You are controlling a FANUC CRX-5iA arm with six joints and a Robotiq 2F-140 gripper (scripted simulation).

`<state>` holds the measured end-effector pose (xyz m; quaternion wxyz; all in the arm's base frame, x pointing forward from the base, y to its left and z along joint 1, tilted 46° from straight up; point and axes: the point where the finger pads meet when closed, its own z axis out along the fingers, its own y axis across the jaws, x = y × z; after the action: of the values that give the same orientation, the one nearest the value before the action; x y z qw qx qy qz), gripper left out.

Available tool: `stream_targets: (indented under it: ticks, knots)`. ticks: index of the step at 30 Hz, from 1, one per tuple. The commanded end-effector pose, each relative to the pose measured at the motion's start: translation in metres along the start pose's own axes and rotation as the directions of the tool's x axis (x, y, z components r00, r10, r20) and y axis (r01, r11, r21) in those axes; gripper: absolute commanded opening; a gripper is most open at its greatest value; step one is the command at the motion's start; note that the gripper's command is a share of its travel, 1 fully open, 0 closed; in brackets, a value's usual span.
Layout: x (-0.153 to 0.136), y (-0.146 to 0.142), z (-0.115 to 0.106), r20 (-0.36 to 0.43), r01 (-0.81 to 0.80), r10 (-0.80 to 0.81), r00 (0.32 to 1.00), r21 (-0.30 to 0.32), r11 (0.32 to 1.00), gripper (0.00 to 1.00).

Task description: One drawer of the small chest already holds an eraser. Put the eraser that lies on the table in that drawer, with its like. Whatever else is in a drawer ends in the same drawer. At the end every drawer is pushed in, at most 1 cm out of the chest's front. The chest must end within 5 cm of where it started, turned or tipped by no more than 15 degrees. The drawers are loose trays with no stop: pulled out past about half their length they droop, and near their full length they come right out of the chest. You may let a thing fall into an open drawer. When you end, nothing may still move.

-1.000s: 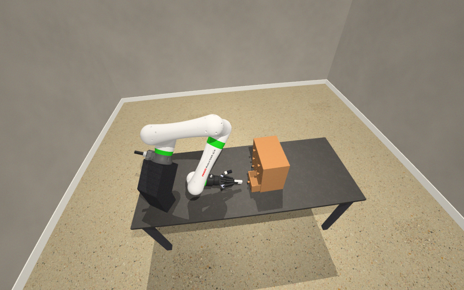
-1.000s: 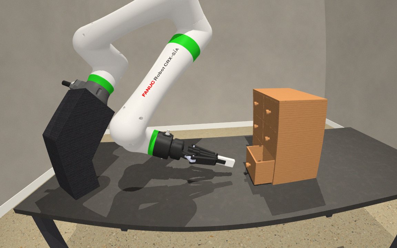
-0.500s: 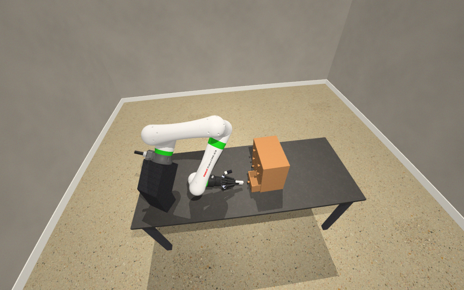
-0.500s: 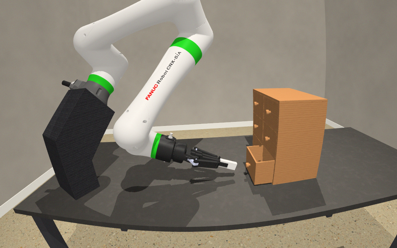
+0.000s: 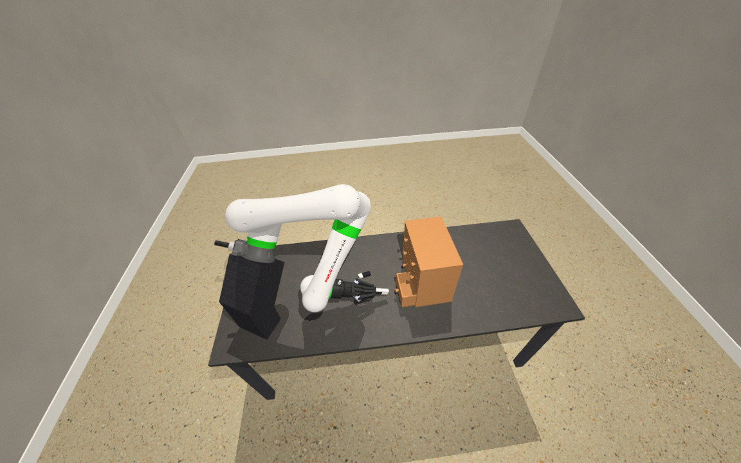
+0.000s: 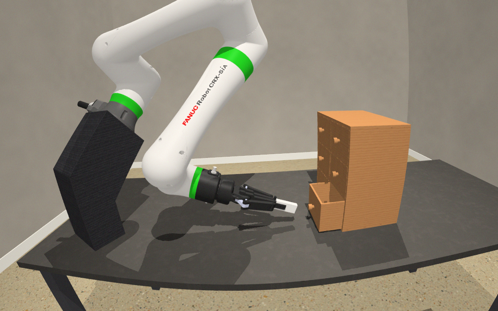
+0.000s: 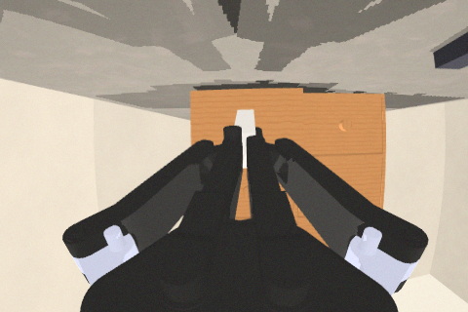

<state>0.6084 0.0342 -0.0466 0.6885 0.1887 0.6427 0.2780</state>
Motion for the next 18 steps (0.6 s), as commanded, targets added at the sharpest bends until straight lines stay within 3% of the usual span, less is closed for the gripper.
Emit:
stream_targets:
  ticks: [1, 18]
  knots:
    - [-0.0001, -0.0001, 0.0000, 0.000, 0.000, 0.000, 1.000, 0.000, 1.000, 0.00]
    - [-0.0012, -0.0001, 0.0030, 0.000, 0.000, 0.000, 1.000, 0.000, 1.000, 0.00]
